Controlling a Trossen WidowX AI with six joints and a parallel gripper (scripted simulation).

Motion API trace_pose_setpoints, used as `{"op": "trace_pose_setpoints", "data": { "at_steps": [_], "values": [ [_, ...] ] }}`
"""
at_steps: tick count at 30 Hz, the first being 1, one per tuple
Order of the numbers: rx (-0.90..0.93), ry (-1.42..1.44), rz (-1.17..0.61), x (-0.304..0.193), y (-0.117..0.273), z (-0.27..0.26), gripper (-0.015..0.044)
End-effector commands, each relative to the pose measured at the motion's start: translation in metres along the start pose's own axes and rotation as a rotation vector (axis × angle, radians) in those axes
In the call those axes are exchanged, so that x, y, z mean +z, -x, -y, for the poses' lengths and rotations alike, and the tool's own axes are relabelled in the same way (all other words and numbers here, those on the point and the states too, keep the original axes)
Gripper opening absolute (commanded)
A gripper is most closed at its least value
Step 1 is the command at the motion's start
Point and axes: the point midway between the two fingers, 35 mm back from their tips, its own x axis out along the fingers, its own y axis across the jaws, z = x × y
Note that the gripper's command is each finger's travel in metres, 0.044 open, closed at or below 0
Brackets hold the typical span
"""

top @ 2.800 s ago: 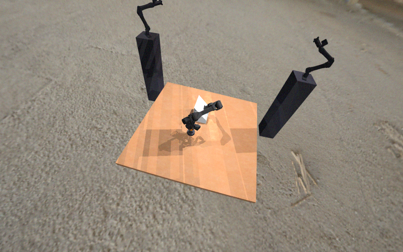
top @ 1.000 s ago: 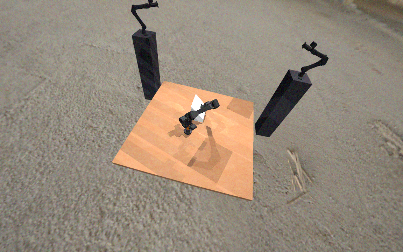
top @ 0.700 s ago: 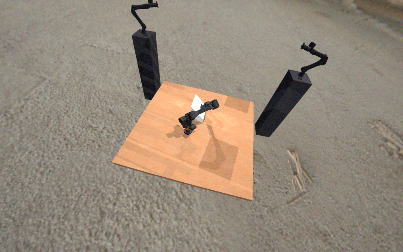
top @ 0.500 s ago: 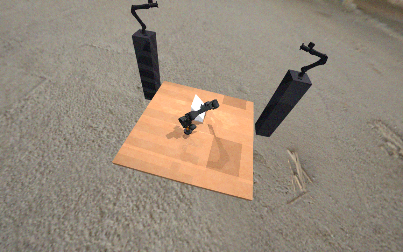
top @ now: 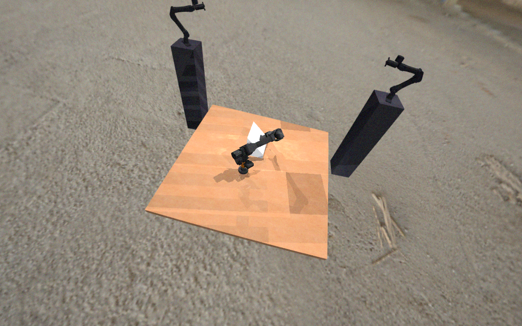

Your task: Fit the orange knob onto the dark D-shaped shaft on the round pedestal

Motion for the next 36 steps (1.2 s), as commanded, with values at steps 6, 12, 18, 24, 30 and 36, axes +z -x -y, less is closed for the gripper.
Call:
{"op": "trace_pose_setpoints", "data": {
  "at_steps": [6,12,18,24,30,36],
  "values": [
    [-0.002,-0.098,0.002,-0.0041,-0.002,-0.0005,0.0],
    [-0.002,-0.098,0.002,-0.0028,-0.003,-0.0001,0.0],
    [-0.002,-0.098,0.002,-0.0014,-0.0034,0.0005,0.0],
    [-0.002,-0.098,0.002,-0.0004,-0.0039,0.0008,0.0],
    [-0.002,-0.098,0.003,0.0009,-0.0006,0.0004,0.0],
    [-0.002,-0.151,0.003,0.0017,0.0017,-0.0004,0.0]
  ]
}}
